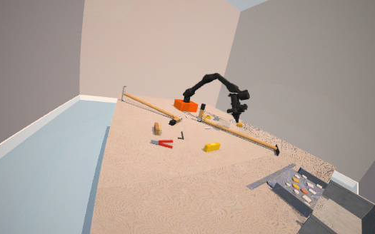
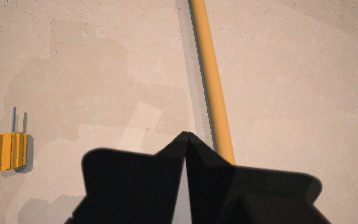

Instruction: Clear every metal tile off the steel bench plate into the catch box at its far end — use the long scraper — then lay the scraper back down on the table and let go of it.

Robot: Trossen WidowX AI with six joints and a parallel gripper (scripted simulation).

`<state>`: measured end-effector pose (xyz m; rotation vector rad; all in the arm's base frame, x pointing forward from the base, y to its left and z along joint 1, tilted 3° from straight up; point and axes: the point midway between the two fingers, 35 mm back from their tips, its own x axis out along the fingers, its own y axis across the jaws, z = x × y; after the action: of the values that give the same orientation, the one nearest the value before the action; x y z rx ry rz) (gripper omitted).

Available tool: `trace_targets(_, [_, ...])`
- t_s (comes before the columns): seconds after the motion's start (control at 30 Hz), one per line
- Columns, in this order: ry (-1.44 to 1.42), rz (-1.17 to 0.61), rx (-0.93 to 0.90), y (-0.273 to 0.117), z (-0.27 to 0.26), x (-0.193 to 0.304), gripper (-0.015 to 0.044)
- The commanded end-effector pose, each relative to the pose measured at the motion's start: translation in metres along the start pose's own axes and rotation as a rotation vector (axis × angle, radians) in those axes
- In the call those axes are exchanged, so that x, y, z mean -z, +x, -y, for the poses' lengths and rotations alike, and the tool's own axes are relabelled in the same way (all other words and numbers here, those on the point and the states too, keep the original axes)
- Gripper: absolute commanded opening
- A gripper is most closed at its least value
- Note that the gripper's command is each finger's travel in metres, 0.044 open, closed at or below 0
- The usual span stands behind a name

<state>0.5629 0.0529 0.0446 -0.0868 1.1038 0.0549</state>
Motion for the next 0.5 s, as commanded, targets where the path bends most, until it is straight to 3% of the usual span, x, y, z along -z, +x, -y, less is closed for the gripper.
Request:
trace_targets(0.0, [-0.004,-0.026,0.003,0.019,0.0,0.013,0.0])
trace_targets(0.47, [-0.004,-0.026,0.004,0.05,0.0,0.034,0.0])
